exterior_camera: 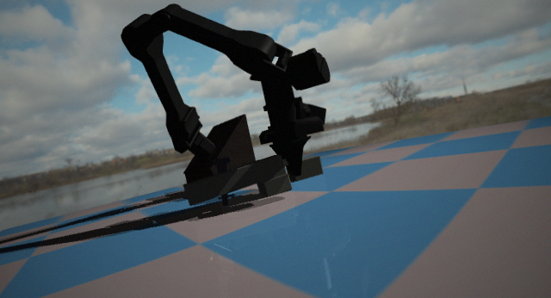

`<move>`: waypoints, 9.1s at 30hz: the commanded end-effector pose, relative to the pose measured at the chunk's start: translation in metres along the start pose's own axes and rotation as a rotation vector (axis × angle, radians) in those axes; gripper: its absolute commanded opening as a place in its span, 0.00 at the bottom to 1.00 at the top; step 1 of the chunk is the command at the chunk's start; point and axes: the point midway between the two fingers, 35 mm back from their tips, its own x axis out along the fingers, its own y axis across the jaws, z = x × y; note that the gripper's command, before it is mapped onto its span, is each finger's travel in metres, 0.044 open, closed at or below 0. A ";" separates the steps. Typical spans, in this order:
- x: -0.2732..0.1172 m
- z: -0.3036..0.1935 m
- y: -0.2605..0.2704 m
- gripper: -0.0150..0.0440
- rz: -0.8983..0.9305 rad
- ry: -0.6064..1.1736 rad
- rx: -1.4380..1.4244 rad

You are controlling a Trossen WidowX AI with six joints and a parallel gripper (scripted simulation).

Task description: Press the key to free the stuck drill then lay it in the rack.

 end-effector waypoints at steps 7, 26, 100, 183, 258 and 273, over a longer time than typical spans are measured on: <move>-0.001 0.008 0.000 0.25 -0.001 0.004 -0.004; -0.004 0.034 0.000 0.25 -0.002 0.002 -0.003; 0.003 0.025 0.000 0.25 0.001 -0.001 0.001; -0.013 0.093 0.001 0.25 -0.002 -0.003 -0.002; -0.046 0.088 0.001 0.25 -0.001 -0.004 -0.002; -0.047 0.090 0.010 0.25 0.000 -0.004 -0.002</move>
